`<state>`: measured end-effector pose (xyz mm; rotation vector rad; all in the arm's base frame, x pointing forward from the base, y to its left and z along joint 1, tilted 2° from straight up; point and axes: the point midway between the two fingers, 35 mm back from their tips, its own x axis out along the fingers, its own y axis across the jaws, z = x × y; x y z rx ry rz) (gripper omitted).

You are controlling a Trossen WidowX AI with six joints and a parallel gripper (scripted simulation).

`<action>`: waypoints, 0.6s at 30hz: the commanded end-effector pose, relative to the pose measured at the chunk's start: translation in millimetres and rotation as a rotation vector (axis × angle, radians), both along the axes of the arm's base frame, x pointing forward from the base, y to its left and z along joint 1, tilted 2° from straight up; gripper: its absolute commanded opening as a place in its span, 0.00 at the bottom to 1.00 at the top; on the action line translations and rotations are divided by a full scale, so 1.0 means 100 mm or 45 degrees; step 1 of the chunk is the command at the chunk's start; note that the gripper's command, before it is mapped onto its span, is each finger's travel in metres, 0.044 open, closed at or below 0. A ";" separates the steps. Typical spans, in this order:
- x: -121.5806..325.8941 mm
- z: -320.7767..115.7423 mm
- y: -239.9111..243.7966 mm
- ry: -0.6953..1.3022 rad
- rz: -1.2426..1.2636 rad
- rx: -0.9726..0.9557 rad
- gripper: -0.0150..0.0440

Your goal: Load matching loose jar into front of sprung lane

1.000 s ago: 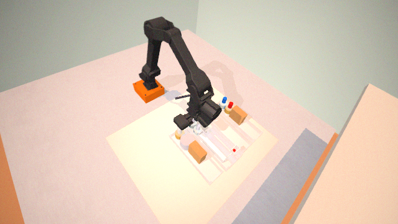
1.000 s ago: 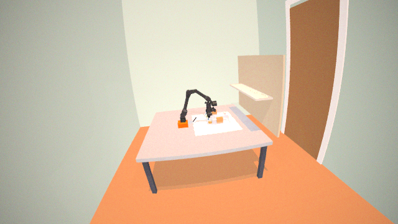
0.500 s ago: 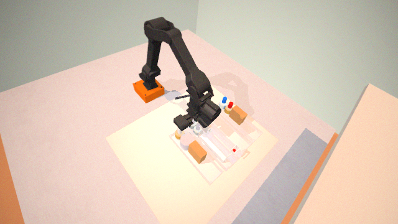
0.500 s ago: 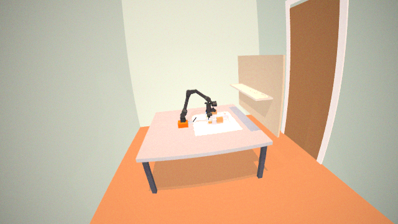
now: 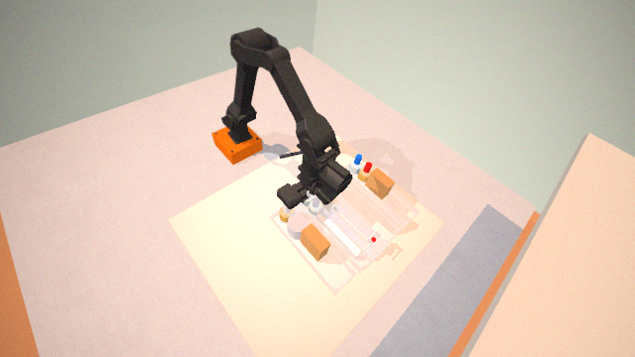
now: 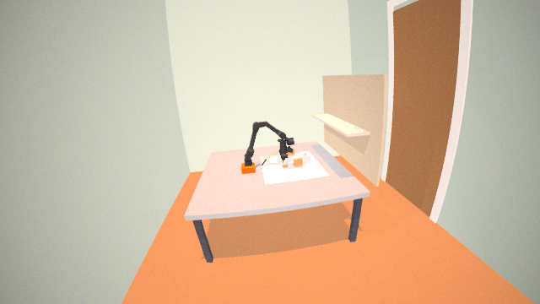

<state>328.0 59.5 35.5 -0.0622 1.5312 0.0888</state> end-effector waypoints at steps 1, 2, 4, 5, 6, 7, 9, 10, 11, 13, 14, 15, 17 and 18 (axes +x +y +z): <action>0.04 -0.01 0.00 -0.024 0.006 0.001 0.25; 0.04 -0.02 0.00 -0.024 0.006 0.001 0.25; 0.04 -0.02 0.00 -0.024 0.006 0.001 0.25; 0.04 -0.03 0.00 -0.024 0.006 0.001 0.25; 0.04 -0.03 0.00 -0.024 0.006 0.001 0.25; 0.04 -0.03 0.00 -0.024 0.006 0.001 0.25; 0.04 -0.04 0.00 -0.024 0.006 0.001 0.25; 0.04 -0.04 0.00 -0.024 0.006 0.001 0.25; 0.03 -0.04 0.00 -0.024 0.006 0.001 0.25; 0.03 -0.04 0.00 -0.023 0.006 0.001 0.25; 0.03 -0.04 0.00 -0.023 0.006 0.001 0.25; 0.03 -0.04 0.00 -0.023 0.006 0.001 0.25; 0.02 -0.04 0.00 -0.023 0.006 0.001 0.25; 0.02 -0.04 0.00 -0.023 0.006 0.001 0.25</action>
